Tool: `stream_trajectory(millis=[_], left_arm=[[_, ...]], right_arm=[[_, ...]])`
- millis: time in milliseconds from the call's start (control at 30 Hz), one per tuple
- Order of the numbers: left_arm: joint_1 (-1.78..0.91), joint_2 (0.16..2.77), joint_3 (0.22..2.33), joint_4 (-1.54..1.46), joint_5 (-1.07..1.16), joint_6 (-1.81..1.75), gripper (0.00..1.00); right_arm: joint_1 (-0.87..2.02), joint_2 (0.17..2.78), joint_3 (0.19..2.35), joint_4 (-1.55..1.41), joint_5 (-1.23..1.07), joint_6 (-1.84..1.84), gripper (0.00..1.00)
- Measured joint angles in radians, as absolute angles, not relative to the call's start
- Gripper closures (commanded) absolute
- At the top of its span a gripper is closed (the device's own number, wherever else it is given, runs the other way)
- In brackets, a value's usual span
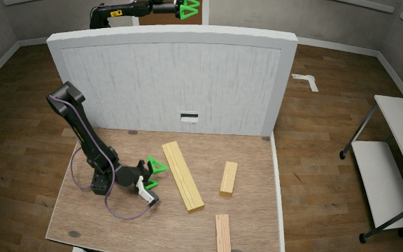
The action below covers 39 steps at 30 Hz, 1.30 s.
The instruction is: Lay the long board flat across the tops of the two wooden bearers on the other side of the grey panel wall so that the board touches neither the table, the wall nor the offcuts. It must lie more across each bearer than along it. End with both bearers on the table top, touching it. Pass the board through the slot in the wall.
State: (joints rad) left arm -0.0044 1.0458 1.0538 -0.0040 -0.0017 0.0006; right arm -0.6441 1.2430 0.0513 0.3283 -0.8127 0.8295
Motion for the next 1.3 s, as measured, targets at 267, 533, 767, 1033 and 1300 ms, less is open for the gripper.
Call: stream_trajectory(millis=[267, 533, 767, 1033, 1300], left_arm=[[-0.004, 1.046, 1.054, -0.004, -0.002, 0.001, 0.0], [-0.004, 1.046, 1.054, -0.004, -0.002, 0.001, 0.0], [-0.004, 1.046, 1.054, -0.004, -0.002, 0.001, 0.0], [-0.004, 1.046, 1.054, -0.004, -0.002, 0.001, 0.0], [-0.004, 1.046, 1.054, -0.004, -0.002, 0.001, 0.0]], right_arm=[[-0.644, 1.243, 0.051, 0.327, -0.813, 0.828, 0.0], [-0.644, 1.243, 0.051, 0.327, -0.813, 0.827, 0.0], [-0.644, 1.243, 0.051, 0.327, -0.813, 0.827, 0.22], [-0.644, 1.25, 0.058, 0.316, -0.812, 0.826, 0.22], [-0.633, 1.282, 0.112, 0.247, -0.786, 0.826, 0.22]])
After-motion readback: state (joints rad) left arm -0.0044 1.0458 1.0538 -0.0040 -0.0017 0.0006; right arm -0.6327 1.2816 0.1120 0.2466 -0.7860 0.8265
